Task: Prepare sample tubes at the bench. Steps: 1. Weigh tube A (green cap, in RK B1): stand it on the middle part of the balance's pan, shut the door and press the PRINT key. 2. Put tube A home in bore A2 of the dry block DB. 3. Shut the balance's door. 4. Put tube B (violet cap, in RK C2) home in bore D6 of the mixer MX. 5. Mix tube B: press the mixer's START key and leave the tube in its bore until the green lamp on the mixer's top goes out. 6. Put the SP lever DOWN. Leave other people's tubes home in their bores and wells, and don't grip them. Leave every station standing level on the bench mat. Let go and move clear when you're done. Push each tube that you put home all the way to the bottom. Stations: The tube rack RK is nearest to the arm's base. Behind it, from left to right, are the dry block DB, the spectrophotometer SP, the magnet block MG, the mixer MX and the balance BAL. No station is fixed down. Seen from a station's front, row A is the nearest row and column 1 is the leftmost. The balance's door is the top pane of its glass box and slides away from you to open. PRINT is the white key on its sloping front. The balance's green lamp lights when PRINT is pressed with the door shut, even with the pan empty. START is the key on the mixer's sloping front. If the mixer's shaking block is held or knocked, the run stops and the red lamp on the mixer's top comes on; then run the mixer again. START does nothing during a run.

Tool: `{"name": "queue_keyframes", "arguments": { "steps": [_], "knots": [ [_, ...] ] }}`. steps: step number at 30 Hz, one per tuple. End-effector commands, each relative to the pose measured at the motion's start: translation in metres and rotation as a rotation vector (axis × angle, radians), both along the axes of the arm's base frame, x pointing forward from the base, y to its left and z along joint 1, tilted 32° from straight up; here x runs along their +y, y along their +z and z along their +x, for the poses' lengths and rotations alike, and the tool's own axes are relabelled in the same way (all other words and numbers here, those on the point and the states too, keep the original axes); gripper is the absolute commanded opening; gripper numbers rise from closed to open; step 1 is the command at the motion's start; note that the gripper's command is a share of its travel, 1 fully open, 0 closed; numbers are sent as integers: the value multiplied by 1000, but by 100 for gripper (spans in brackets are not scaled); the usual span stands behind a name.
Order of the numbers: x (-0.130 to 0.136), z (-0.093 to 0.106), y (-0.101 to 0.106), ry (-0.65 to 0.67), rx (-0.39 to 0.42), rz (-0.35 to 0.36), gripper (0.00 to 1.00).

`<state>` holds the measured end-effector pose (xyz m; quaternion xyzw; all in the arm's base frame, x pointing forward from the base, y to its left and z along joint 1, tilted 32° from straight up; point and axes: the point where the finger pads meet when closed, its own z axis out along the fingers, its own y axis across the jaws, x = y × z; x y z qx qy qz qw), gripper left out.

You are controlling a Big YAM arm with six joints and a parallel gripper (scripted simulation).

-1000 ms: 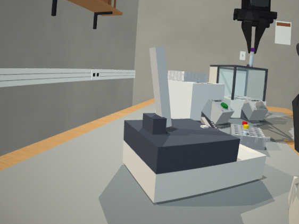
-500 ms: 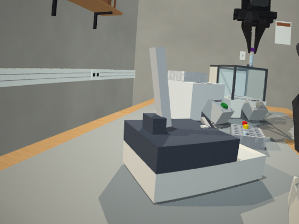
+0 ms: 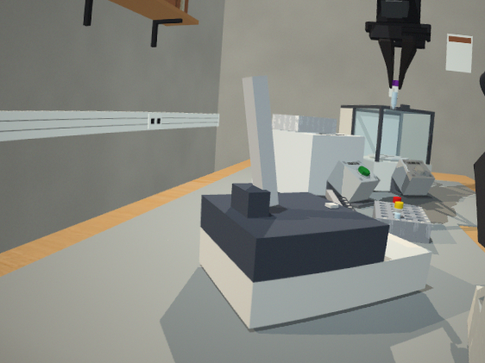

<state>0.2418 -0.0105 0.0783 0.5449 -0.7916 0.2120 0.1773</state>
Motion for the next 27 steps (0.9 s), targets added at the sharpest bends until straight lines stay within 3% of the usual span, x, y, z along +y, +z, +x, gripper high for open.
{"name": "queue_keyframes", "arguments": {
  "steps": [1, 9, 11, 14, 17, 20, 27],
  "knots": [
    [-11, 27, 28, -110, -109, 14, 9],
    [-68, 51, 56, -338, -255, -5, 9],
    [-68, 51, 56, -338, -255, -5, 9],
    [-89, 58, 71, -423, -318, -10, 9],
    [-89, 58, 69, -508, -362, -15, 9],
    [-111, 65, 79, -592, -405, -27, 9],
    [-132, 72, 91, -762, -510, -37, 9]
  ]
}}
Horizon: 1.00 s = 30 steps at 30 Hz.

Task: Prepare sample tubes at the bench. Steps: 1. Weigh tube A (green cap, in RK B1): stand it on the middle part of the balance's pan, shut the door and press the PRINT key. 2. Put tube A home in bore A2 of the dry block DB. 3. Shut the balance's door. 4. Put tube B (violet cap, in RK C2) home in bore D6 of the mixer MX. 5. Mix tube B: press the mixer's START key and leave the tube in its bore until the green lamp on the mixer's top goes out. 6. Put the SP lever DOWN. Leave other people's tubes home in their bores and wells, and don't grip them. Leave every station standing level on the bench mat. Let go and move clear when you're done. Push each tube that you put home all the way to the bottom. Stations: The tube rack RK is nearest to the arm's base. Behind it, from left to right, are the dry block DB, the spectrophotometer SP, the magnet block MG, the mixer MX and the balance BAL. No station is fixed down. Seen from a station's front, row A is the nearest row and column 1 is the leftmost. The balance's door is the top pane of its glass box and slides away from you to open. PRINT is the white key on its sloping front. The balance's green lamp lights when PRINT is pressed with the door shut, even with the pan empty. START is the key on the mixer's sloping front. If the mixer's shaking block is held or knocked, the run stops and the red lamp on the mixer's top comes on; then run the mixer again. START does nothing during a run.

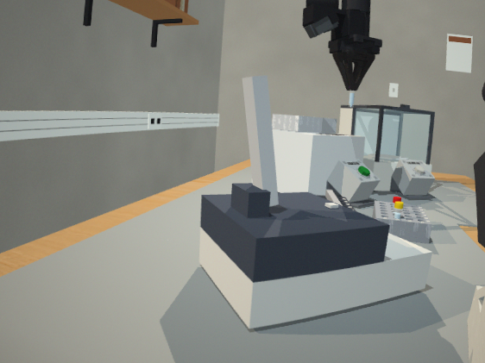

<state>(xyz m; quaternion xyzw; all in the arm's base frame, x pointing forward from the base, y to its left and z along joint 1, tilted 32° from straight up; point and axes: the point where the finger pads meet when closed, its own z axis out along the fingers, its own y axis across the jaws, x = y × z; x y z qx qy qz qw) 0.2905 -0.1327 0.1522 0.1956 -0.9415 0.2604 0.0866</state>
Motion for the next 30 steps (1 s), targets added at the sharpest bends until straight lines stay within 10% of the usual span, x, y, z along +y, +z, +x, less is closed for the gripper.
{"name": "queue_keyframes", "arguments": {
  "steps": [1, 30],
  "knots": [
    [-10, 24, 17, -84, -100, -15, 9],
    [-132, 62, 88, -850, -543, -66, 9]
  ]
}}
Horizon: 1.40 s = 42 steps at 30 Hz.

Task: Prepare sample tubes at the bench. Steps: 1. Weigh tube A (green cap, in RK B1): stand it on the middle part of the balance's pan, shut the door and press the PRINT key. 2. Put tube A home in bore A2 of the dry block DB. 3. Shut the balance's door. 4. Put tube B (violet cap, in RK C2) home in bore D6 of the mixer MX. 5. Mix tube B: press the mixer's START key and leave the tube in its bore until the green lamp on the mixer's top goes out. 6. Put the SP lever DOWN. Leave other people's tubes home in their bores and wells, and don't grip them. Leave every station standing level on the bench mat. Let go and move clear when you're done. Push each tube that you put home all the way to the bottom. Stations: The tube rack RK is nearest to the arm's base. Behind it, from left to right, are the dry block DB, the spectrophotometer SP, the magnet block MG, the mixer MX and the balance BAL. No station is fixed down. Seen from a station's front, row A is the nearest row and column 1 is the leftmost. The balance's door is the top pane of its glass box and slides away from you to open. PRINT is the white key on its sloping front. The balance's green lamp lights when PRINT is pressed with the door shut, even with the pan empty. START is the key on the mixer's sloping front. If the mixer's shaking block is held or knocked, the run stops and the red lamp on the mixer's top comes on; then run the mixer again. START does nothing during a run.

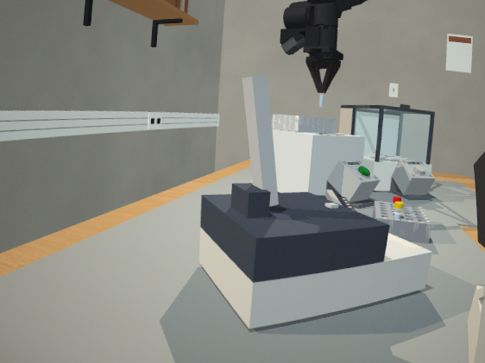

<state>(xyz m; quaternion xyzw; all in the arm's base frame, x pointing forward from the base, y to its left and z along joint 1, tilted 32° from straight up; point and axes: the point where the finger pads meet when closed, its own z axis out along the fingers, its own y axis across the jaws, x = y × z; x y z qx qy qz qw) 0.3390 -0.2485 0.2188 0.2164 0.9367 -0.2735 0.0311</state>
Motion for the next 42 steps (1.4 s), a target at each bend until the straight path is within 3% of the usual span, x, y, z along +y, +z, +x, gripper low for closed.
{"name": "queue_keyframes", "arguments": {
  "steps": [1, 10, 13, 14, 36, 39, 42],
  "knots": [
    [-23, 16, 25, -147, -104, -17, 9],
    [-57, 28, 45, -335, -218, -32, 9],
    [-44, 35, 45, -304, -220, -29, 9],
    [-39, 25, 38, -304, -203, -23, 9],
    [-48, 27, 42, -310, -216, -32, 9],
    [-43, 20, 37, -317, -202, -24, 9],
    [-55, 19, 22, -317, -186, -22, 9]
  ]
}}
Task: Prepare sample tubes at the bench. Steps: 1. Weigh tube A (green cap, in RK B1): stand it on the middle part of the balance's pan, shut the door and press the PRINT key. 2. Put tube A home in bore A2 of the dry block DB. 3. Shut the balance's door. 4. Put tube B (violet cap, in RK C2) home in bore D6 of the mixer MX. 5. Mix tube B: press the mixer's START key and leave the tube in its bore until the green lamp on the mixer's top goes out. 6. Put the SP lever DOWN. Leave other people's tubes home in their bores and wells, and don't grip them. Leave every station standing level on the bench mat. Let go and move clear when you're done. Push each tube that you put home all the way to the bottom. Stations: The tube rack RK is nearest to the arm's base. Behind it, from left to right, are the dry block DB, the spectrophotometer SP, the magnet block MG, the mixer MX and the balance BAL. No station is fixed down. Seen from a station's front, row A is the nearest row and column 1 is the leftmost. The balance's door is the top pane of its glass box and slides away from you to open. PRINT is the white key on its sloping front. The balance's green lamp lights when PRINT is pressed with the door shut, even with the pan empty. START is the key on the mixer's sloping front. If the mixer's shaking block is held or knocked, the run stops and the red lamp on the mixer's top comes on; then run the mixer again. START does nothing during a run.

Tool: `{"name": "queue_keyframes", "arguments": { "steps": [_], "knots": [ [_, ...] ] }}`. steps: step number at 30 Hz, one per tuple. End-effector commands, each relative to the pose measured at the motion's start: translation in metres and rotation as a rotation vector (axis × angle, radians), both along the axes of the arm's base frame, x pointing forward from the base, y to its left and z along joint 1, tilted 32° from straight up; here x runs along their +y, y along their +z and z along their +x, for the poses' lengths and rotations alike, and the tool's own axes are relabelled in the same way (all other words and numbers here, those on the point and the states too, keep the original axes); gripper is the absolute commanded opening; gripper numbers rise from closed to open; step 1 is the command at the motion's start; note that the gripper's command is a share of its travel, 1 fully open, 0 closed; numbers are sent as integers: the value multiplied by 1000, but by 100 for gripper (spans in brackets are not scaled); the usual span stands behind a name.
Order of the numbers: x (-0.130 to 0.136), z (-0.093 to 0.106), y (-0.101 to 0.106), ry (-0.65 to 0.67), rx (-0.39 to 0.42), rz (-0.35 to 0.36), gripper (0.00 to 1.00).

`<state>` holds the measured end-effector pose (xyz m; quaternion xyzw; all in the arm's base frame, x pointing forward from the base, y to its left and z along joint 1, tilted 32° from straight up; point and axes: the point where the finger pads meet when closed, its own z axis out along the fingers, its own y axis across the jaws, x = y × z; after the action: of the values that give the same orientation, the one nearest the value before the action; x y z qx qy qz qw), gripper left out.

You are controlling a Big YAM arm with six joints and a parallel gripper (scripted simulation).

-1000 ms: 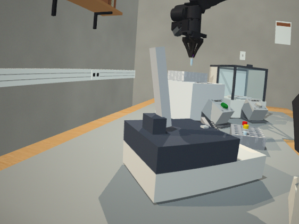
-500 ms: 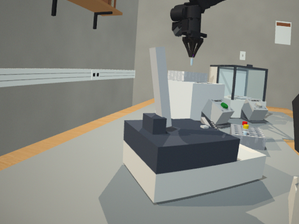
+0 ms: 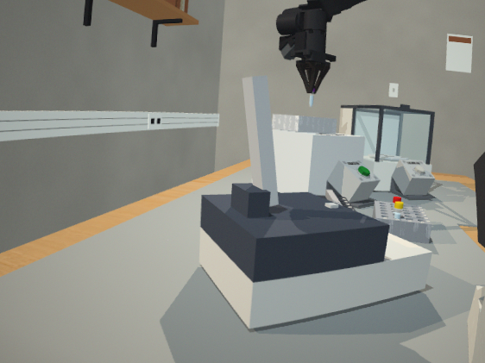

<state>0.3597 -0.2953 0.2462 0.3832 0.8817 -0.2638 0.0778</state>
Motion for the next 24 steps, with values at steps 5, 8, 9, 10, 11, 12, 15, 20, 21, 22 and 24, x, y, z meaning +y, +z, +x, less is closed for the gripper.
{"name": "queue_keyframes", "arguments": {
  "steps": [5, 8, 9, 10, 11, 12, 15, 20, 21, 22, 24],
  "knots": [
    [-15, 1, -11, -5, -3, -2, 9],
    [-16, -1, -19, -5, 5, 3, 9],
    [-17, -2, -19, -5, 2, 1, 9],
    [-18, -2, -19, -5, 1, 1, 9],
    [-21, 4, -6, -5, -24, -15, 9],
    [-20, 9, 0, 4, -35, -22, 9],
    [-17, 12, 4, 5, -48, -27, 9],
    [-20, 15, 6, 4, -52, -29, 9],
    [-20, 16, 6, 4, -51, -29, 9],
    [-20, 16, 5, 4, -50, -28, 9],
    [-20, 16, 4, 4, -47, -27, 9]
  ]
}}
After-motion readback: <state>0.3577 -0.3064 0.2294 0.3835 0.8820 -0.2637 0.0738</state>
